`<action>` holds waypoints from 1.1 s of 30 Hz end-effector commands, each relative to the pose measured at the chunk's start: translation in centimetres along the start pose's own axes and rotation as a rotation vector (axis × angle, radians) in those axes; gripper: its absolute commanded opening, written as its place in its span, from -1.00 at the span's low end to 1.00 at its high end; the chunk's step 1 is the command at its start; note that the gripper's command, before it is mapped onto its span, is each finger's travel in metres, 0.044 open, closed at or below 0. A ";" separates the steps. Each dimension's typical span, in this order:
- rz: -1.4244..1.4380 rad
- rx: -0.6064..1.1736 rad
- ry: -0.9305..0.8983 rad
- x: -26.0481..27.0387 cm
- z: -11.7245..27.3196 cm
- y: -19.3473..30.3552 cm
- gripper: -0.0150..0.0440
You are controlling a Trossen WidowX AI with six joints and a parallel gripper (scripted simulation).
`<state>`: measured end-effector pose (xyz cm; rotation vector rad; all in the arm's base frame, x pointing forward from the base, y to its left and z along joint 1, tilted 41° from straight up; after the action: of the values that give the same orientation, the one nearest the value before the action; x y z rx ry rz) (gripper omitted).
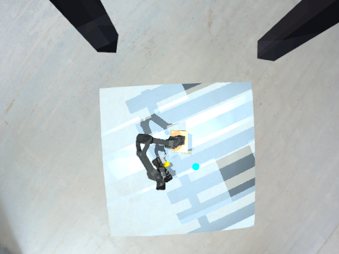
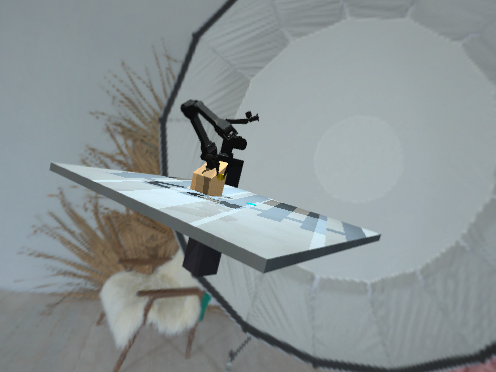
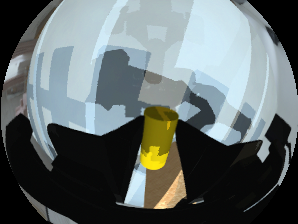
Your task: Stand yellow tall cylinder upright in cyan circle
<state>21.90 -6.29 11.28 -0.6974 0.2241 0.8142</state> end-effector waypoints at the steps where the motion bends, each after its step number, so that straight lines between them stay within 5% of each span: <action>1: 0.083 0.005 -0.014 1.1 0.3 0.0 -0.14; 33: 0.812 0.015 -0.085 10.2 1.6 3.7 -0.14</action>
<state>25.62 1.65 6.63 -0.5621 0.4359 1.5427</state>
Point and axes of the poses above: the point midway between the two fingers, 35 mm back from their tips, its own z axis back along the fingers, its own x axis across the jaws, y = z × x, the point moved 3 cm from there along z, back along the fingers, and after that the axes turned 9 degrees about z, right-handed, at the moved point
